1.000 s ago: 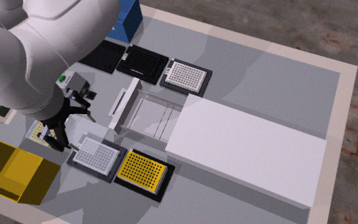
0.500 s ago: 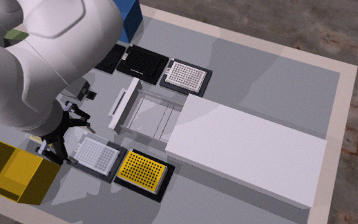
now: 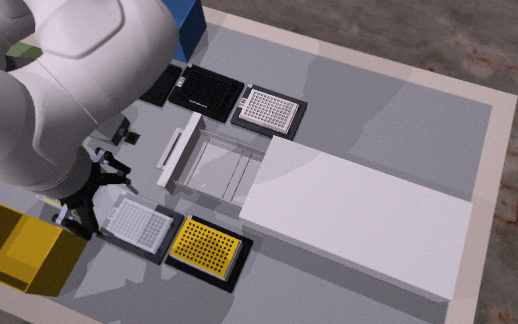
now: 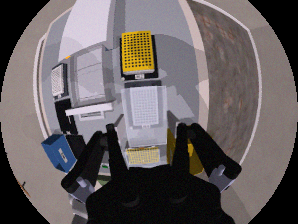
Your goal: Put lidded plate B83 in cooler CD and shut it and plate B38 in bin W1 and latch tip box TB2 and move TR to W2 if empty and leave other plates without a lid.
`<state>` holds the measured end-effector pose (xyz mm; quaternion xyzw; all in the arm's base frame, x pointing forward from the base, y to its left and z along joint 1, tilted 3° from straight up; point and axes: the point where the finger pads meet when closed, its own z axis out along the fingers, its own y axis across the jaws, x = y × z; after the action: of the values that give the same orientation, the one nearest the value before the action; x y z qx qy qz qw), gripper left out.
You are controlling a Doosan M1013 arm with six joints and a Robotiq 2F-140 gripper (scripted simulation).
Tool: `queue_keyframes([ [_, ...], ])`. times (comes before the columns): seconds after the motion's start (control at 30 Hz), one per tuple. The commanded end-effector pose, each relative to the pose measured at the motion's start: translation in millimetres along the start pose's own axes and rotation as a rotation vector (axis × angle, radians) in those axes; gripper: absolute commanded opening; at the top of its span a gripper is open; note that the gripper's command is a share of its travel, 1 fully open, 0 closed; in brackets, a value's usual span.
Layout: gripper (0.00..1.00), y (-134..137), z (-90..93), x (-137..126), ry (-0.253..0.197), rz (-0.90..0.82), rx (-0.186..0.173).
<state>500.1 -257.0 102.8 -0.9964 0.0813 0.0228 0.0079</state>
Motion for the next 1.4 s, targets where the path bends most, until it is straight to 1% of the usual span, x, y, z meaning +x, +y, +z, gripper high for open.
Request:
queue_keyframes([
  [0.0,0.0,0,4.4,0,0.0,0.0,0.0],
  [0.2,0.0,0,9.7,0,0.0,0.0,0.0],
  [0.7,0.0,-1,29.7,0,0.0,0.0,0.0],
  [0.77,0.0,-1,29.7,0,0.0,0.0,0.0],
  [1.27,0.0,-1,49.7,-1,0.0,0.0,0.0],
  [1.37,0.0,-1,51.0,-1,0.0,0.0,0.0],
])
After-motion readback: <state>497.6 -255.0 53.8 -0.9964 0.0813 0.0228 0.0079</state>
